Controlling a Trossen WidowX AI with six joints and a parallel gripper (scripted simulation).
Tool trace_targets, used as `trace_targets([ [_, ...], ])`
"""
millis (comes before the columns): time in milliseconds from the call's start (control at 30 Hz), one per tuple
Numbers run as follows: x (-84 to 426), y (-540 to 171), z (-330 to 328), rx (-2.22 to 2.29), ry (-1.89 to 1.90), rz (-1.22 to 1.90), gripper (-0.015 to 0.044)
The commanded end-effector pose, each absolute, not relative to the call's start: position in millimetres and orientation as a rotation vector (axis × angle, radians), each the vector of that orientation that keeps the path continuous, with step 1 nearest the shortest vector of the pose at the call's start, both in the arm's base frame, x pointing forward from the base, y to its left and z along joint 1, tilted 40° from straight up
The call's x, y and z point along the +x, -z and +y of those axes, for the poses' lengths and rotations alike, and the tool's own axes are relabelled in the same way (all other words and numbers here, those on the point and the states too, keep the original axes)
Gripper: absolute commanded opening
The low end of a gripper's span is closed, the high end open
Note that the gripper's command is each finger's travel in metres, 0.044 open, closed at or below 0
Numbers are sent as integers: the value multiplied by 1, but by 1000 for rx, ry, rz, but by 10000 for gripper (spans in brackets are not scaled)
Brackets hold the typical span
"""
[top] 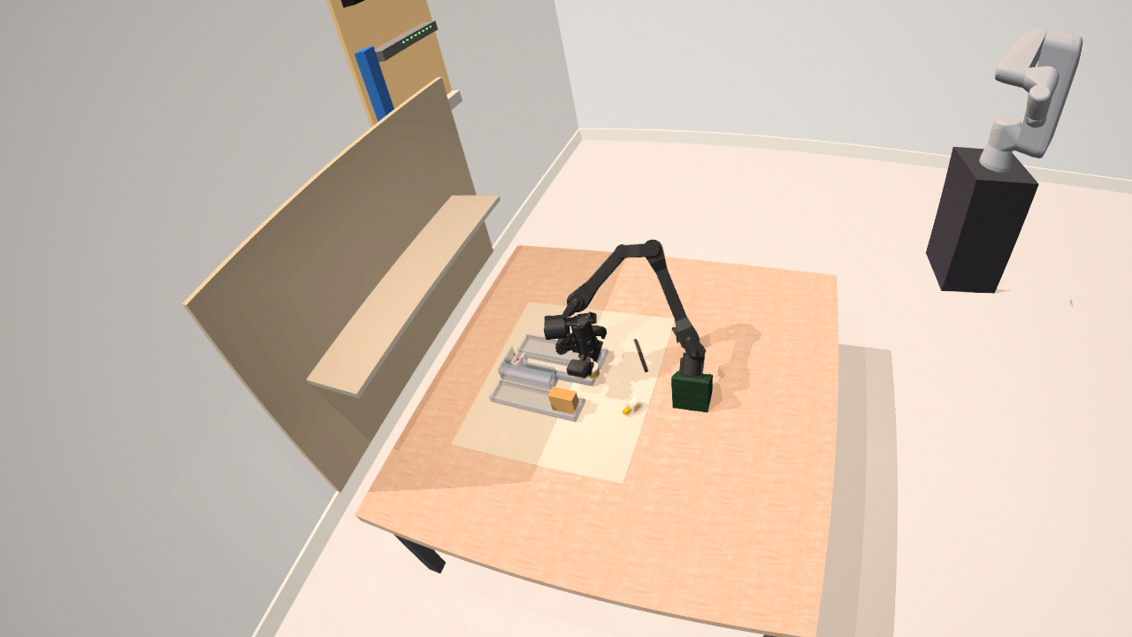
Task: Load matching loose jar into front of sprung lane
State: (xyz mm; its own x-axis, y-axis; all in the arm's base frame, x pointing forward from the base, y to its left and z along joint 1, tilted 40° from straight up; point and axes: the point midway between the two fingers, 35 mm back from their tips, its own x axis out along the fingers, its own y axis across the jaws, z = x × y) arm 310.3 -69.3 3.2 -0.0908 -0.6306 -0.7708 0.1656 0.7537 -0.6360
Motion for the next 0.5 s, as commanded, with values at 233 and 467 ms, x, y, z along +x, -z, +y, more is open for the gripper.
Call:
trace_targets([
  [233,324,-8,-72,-389,702,1499,0],
  [467,327,-9,-72,-389,702,1499,0],
])
